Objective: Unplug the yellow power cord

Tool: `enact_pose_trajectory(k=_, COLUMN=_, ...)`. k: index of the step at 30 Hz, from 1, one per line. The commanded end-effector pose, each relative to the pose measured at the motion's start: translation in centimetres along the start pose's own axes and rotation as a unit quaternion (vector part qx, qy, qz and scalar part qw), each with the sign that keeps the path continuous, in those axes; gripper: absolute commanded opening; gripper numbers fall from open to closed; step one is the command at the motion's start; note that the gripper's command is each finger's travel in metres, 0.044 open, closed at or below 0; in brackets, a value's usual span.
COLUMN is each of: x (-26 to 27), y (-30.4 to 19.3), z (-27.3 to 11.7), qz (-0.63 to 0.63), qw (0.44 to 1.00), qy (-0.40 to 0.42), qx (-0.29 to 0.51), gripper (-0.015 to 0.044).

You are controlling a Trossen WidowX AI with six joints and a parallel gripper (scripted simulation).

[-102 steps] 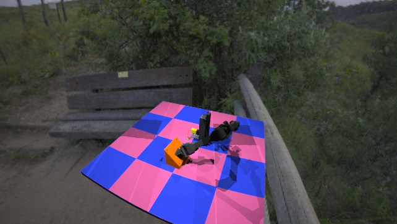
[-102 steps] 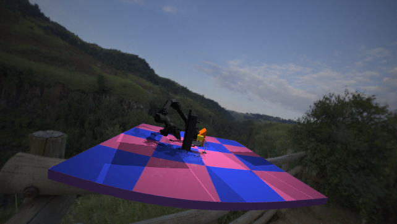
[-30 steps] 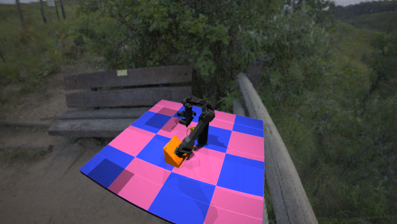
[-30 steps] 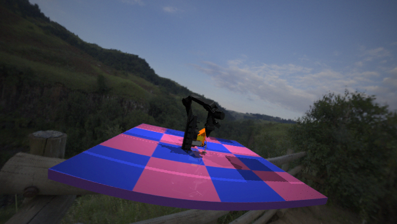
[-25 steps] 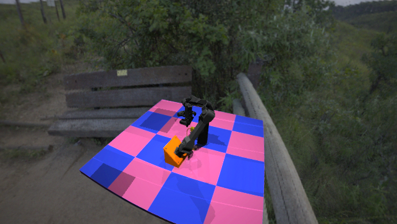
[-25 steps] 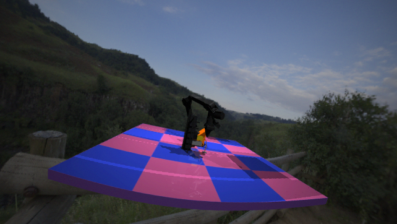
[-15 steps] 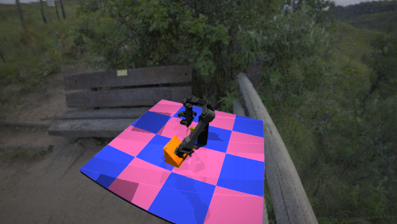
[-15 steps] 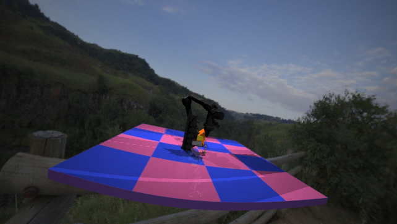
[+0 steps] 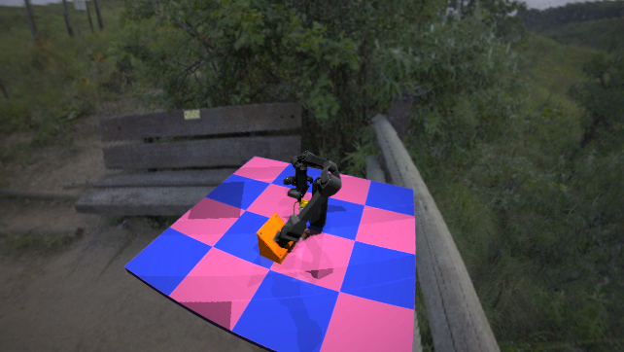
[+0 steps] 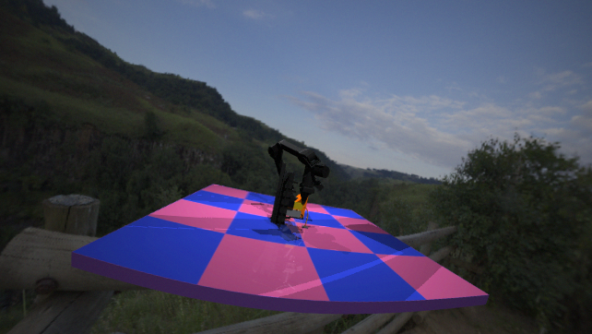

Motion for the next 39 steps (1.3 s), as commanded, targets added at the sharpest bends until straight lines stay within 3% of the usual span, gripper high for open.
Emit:
enact_pose_trajectory(k=1, x=0.0, y=-0.8, z=0.0, qz=0.000, qw=1.000, qy=0.000, qx=0.002, gripper=0.0160)
enact_pose_trajectory(k=20, x=0.0, y=-1.1, z=1.3, qz=0.000, qw=1.000, qy=0.000, qx=0.002, gripper=0.0160)
enact_pose_trajectory(k=24, x=0.0, y=-1.0, z=1.0, qz=0.001, qw=1.000, qy=0.000, qx=0.000, gripper=0.0055)
enact_pose_trajectory(k=32, x=0.0, y=-1.0, z=1.0, qz=0.001, qw=1.000, qy=0.000, qx=0.000, gripper=0.0002)
enact_pose_trajectory(k=39, x=0.0, y=-0.3, z=1.0, qz=0.001, qw=1.000, qy=0.000, qx=0.000, gripper=0.0000)
Point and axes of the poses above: the point midway between the two fingers, 35 mm back from their tips, its own z axis out along the fingers, its own x axis across the jaws, y = z × x, the point moved 9 cm from there along -z, back along the fingers, and after that the axes turned 4 degrees about z, right-handed, at the moved point
